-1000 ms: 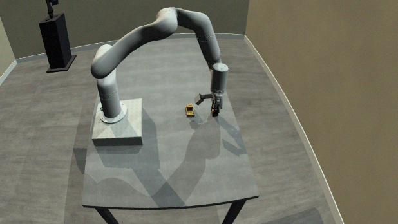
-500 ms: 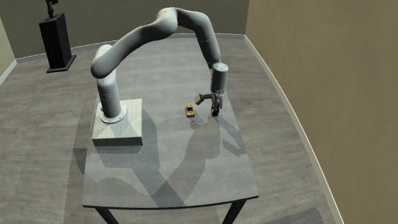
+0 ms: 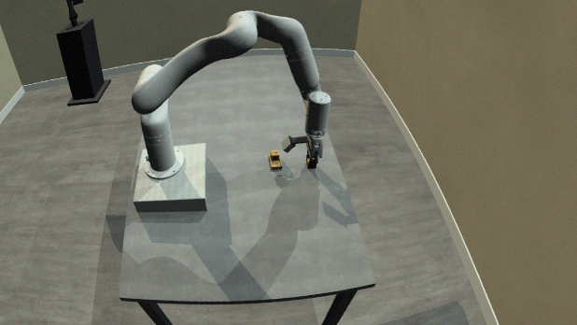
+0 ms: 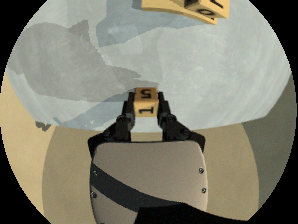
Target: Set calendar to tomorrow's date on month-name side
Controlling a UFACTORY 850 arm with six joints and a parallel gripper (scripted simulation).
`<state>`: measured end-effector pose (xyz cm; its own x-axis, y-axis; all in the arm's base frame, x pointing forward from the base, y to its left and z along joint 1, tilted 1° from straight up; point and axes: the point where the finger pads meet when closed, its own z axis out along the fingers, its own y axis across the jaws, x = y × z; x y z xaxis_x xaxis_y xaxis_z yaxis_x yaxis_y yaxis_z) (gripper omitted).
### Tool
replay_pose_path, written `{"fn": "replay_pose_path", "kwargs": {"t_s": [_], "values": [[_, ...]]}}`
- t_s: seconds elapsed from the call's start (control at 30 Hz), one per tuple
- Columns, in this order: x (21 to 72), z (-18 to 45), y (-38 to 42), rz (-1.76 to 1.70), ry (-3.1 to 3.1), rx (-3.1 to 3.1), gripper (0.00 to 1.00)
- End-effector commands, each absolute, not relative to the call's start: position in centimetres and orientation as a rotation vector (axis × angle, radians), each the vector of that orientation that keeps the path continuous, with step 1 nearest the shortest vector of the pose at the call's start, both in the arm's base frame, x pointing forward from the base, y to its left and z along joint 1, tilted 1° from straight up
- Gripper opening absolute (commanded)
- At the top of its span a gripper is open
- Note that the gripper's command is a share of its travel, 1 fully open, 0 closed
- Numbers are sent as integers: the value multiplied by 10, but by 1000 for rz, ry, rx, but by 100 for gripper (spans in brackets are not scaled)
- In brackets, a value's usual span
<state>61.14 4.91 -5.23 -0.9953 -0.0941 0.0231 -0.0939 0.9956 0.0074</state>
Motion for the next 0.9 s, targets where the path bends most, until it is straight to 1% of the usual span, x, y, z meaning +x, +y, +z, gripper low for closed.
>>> {"fn": "replay_pose_path", "kwargs": {"t_s": [0.0, 0.3, 0.67, 0.87], "values": [[612, -51, 49, -10, -3117, 147, 29], [613, -42, 49, -10, -3117, 147, 29], [614, 32, 49, -10, -3117, 147, 29], [615, 47, 49, -10, -3117, 147, 29]]}}
